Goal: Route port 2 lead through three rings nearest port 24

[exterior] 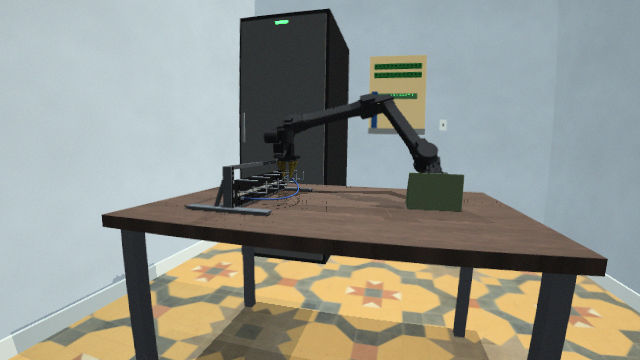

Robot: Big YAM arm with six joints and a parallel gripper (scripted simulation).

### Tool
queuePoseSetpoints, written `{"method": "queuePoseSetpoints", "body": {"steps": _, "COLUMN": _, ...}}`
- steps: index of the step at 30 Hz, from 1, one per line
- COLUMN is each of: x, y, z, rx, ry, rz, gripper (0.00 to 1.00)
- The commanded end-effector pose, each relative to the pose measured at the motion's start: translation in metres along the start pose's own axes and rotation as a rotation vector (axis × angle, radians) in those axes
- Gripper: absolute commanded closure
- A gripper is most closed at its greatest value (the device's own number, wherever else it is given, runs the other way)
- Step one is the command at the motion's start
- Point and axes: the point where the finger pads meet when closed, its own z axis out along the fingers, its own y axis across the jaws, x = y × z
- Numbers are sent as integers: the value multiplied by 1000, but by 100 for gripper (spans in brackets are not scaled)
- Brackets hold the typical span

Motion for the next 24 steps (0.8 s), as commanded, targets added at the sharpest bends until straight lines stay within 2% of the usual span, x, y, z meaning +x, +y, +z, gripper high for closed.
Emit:
{"method": "queuePoseSetpoints", "body": {"steps": 1, "x": 9, "y": -15, "z": -15, "rx": 29, "ry": -1, "rz": 14, "gripper": 69}}
{"method": "queuePoseSetpoints", "body": {"steps": 6, "x": 2, "y": -18, "z": -37, "rx": 58, "ry": -3, "rz": 19, "gripper": 69}}
{"method": "queuePoseSetpoints", "body": {"steps": 10, "x": 9, "y": -17, "z": -52, "rx": 71, "ry": -6, "rz": 32, "gripper": 69}}
{"method": "queuePoseSetpoints", "body": {"steps": 14, "x": 9, "y": -17, "z": -57, "rx": 71, "ry": -7, "rz": 32, "gripper": 69}}
{"method": "queuePoseSetpoints", "body": {"steps": 24, "x": 9, "y": -15, "z": -89, "rx": 71, "ry": -10, "rz": 33, "gripper": 69}}
